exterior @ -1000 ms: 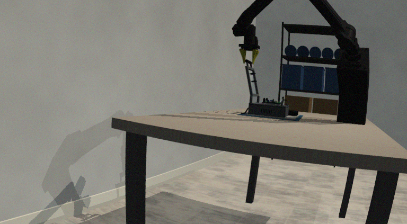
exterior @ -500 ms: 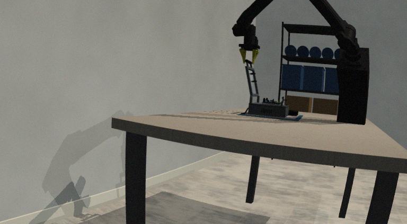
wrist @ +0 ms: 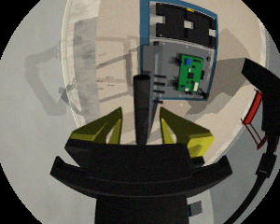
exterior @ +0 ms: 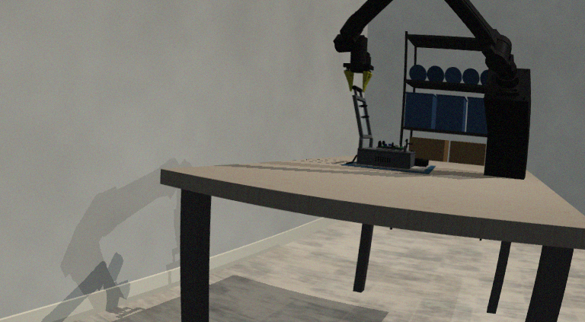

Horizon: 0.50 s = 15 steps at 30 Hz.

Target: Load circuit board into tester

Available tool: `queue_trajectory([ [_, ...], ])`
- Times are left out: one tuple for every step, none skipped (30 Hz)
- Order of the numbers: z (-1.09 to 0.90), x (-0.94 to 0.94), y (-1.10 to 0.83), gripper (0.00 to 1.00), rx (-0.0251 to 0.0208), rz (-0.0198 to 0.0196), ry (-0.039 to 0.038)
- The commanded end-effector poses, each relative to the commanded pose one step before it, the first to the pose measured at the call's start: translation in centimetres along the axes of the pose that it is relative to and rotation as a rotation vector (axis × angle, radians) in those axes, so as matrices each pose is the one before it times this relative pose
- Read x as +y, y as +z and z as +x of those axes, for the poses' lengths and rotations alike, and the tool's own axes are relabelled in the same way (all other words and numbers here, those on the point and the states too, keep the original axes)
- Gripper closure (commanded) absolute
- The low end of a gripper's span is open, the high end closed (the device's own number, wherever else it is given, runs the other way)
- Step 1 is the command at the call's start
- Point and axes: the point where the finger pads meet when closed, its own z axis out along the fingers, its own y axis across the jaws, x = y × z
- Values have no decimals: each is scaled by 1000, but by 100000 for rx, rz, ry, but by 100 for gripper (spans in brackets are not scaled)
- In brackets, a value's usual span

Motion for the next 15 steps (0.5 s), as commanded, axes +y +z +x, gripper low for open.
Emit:
queue_trajectory([
  [-1743,327,-1611,52,-1195,-3835,431],
  [0,0,0,52,0,0,0],
  [0,0,0,52,0,0,0],
  [0,0,0,52,0,0,0],
  [0,0,0,52,0,0,0],
  [0,0,0,52,0,0,0],
  [0,0,0,52,0,0,0],
  [0,0,0,52,0,0,0],
  [0,0,0,52,0,0,0],
  [0,0,0,52,0,0,0],
  [0,0,0,52,0,0,0],
  [0,0,0,52,0,0,0],
  [0,0,0,52,0,0,0],
  [0,0,0,100,0,0,0],
  [0,0,0,100,0,0,8],
])
